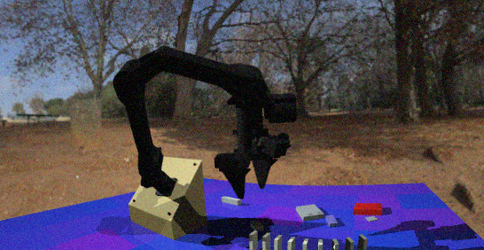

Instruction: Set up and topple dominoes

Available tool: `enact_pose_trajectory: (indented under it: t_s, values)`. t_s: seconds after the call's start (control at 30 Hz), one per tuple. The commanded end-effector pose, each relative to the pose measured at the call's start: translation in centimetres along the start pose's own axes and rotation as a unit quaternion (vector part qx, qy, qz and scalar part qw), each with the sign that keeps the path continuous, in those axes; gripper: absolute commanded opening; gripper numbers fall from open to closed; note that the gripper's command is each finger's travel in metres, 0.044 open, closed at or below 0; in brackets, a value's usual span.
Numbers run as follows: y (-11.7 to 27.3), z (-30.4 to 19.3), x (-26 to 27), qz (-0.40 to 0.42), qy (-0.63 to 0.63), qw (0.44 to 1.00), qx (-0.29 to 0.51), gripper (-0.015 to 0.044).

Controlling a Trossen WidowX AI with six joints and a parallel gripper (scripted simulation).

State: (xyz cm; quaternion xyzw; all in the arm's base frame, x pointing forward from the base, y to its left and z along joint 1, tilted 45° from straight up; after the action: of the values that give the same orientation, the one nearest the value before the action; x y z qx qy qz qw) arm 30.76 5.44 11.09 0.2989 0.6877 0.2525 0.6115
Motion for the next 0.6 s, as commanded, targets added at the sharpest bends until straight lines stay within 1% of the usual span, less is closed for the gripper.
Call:
enact_pose_trajectory:
  t_s: [0.0,0.13,0.33,0.4,0.57]
  values:
    - [-0.6,0.2,2.2,0.003,-0.056,0.998,0.0,0.044]
    - [-3.9,0.0,8.1,0.003,-0.209,0.978,0.0,0.044]
    - [-6.9,-1.8,12.4,0.002,-0.328,0.945,0.0,0.044]
    - [-7.4,-2.2,13.1,0.002,-0.346,0.938,0.0,0.044]
    - [-7.4,-2.2,13.1,0.002,-0.346,0.938,0.0,0.044]
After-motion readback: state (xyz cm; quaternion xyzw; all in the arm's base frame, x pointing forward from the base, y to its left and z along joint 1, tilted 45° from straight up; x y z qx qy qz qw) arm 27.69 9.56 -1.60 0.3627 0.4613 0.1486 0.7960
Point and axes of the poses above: the point midway between the two fingers, 35 mm back from their tips, its own y axis back along the fingers, its own x axis across the jaws, z = x × y, the point moved 9 cm from there along y, back along the fingers, and after that the axes turned 15 degrees about y, right-handed, at the moved point
